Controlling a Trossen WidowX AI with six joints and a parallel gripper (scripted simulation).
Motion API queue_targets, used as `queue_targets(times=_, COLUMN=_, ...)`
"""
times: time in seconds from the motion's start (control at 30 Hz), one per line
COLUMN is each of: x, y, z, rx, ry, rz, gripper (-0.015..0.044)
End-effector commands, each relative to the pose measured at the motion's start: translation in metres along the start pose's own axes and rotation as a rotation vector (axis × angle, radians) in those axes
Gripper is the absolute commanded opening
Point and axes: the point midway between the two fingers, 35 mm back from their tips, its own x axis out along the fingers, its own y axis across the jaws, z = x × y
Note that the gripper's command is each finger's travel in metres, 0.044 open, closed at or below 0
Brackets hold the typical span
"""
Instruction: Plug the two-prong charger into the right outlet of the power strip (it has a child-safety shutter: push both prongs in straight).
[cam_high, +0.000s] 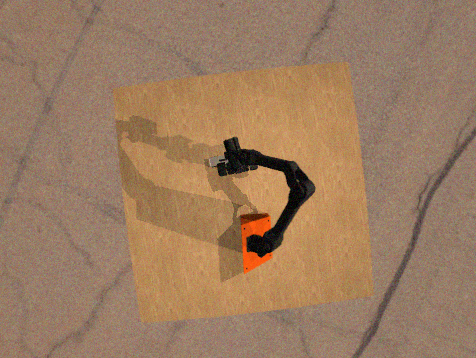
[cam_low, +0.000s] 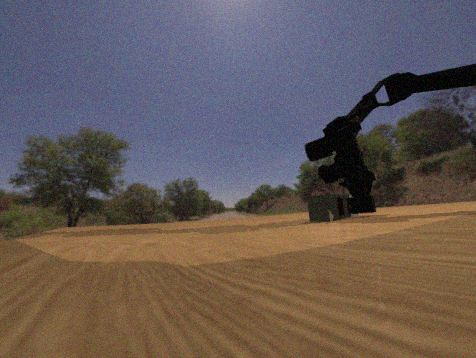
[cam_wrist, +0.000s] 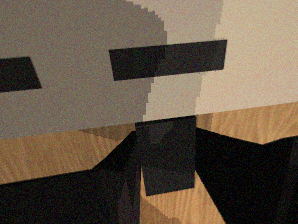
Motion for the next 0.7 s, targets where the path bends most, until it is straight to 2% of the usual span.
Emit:
queue_targets(times=0.0, x=-0.0008, y=-0.0012, z=0.0118, rx=0.019, ry=-0.024, rz=-0.003, gripper=0.0000)
queue_targets(times=0.67, x=-0.0001, y=-0.0017, z=0.0193, rx=0.019, ry=-0.024, rz=-0.003, gripper=0.0000)
